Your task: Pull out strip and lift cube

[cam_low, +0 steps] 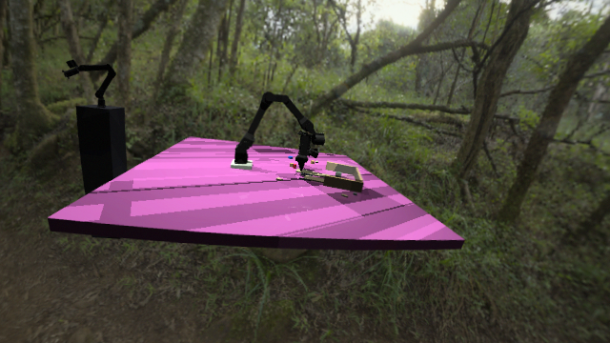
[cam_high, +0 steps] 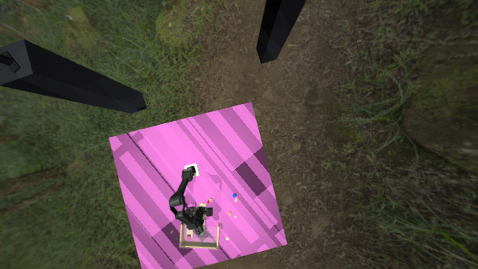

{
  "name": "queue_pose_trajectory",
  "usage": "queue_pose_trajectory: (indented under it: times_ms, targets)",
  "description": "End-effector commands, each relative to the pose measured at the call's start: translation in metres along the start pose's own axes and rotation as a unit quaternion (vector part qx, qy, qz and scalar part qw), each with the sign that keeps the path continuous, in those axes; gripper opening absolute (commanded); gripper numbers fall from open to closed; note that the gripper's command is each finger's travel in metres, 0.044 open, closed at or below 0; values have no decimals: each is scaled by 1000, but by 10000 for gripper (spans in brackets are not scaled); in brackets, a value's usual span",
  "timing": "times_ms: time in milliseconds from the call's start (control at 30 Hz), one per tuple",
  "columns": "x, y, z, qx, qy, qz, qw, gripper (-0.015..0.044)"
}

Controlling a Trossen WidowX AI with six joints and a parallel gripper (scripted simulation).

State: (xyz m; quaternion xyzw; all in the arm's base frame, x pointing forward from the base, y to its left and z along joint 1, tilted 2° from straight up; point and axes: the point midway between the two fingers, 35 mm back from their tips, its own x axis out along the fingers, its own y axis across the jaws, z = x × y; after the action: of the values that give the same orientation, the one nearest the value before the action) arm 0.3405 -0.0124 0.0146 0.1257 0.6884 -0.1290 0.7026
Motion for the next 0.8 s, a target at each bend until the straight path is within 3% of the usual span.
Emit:
queue_pose_trajectory:
  times_ms: [0,767]
  targets:
    - [6,1,-13,-1,13,-1,1000,0]
    - [5,1,-47,-1,15,-1,1000,0]
